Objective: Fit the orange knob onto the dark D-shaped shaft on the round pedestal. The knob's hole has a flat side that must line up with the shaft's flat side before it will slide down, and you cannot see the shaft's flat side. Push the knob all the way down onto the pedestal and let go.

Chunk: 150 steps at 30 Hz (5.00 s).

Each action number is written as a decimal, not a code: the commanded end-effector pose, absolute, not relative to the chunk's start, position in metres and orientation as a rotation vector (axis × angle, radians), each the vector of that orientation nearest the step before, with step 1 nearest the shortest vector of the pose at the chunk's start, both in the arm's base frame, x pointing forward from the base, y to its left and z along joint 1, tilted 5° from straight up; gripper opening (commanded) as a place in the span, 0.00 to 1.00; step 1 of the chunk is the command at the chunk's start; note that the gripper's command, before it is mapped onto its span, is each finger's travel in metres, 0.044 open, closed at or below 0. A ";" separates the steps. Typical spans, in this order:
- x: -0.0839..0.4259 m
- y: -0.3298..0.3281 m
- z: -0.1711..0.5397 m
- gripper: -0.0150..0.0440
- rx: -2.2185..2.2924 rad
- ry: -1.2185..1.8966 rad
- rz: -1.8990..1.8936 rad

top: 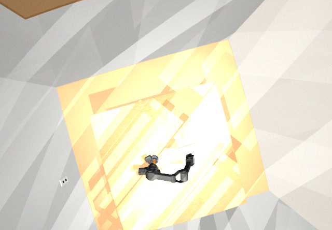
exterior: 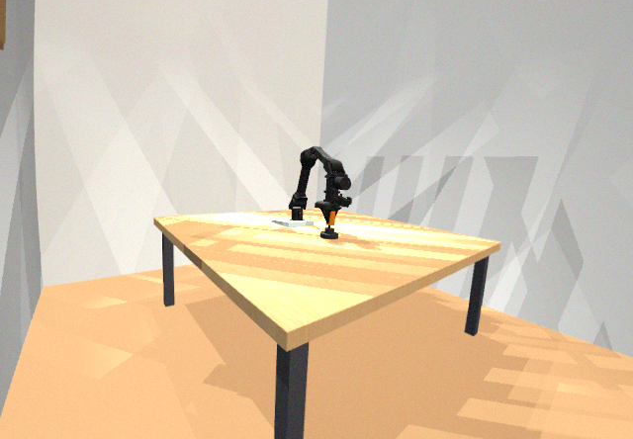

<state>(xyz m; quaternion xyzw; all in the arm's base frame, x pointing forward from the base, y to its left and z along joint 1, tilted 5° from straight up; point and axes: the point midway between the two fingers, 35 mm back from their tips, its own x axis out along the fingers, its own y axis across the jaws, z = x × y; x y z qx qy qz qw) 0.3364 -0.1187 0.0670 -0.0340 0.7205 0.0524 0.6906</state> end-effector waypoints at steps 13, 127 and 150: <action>0.331 -0.117 0.069 0.25 -0.083 1.612 0.118; 0.333 -0.118 0.067 0.25 -0.565 1.524 0.622; 0.337 -0.120 0.072 0.25 -0.660 1.492 0.720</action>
